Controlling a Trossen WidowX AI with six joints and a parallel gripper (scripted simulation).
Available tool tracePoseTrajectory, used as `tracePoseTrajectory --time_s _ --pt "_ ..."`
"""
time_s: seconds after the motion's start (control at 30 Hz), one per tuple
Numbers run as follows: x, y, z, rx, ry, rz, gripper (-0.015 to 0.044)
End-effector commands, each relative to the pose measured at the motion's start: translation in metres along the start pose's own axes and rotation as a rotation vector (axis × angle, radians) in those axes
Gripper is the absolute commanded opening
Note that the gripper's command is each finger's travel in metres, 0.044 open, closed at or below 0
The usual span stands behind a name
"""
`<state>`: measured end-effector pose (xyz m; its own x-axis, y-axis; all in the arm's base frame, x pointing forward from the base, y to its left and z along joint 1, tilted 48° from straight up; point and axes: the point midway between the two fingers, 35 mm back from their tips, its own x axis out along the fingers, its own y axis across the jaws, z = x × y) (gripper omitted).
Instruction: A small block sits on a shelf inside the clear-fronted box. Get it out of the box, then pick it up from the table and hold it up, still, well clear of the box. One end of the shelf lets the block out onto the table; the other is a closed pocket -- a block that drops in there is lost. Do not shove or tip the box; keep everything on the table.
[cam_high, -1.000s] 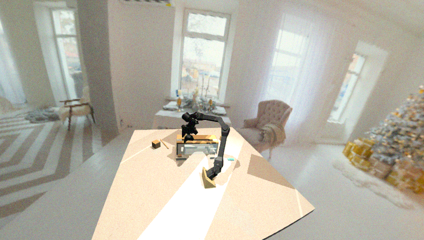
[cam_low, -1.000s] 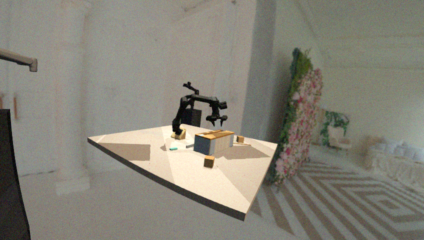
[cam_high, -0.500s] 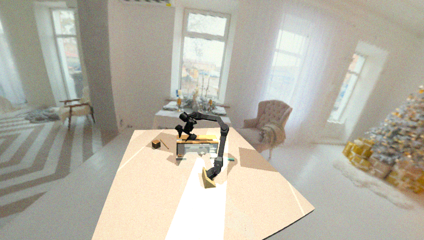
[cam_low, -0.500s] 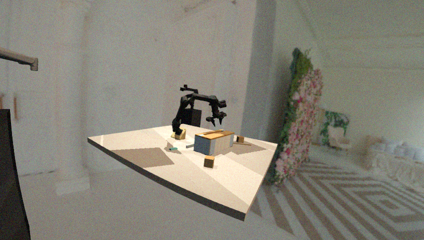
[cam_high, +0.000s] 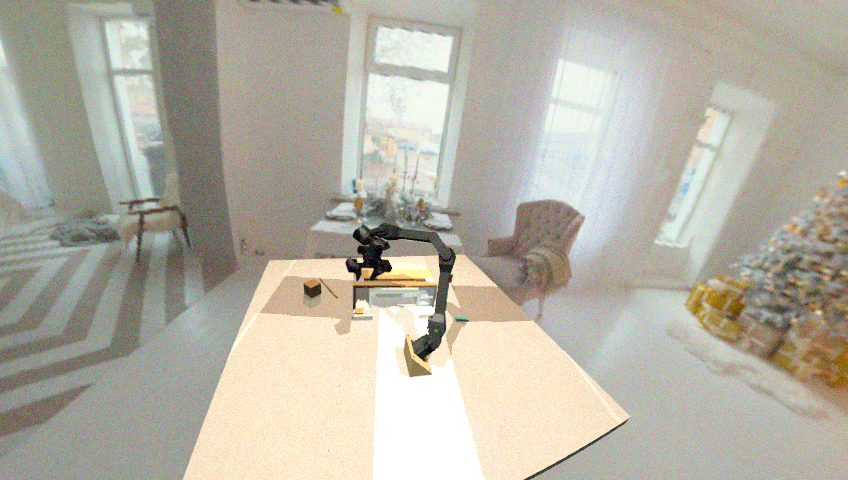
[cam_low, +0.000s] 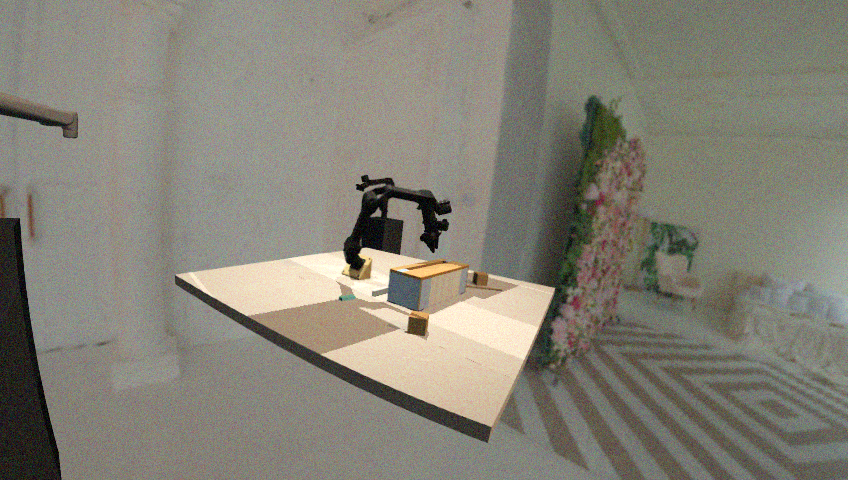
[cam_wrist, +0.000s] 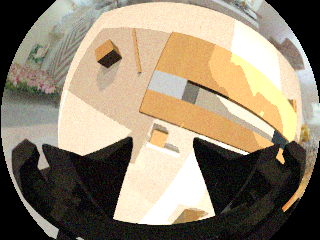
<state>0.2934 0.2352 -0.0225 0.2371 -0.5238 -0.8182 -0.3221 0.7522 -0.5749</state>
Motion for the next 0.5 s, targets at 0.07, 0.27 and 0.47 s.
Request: tracePoseTrajectory --time_s 0.07,0.27,0.47 --pt "0.0082 0.0116 -0.0101 -1.046 0.038 -0.134 0.0285" --pt "0.0079 0.0155 -0.0122 -1.378 0.067 -0.172 0.0285" --pt "0.0074 0.0193 -0.0141 -1.708 0.11 -0.209 0.0285"
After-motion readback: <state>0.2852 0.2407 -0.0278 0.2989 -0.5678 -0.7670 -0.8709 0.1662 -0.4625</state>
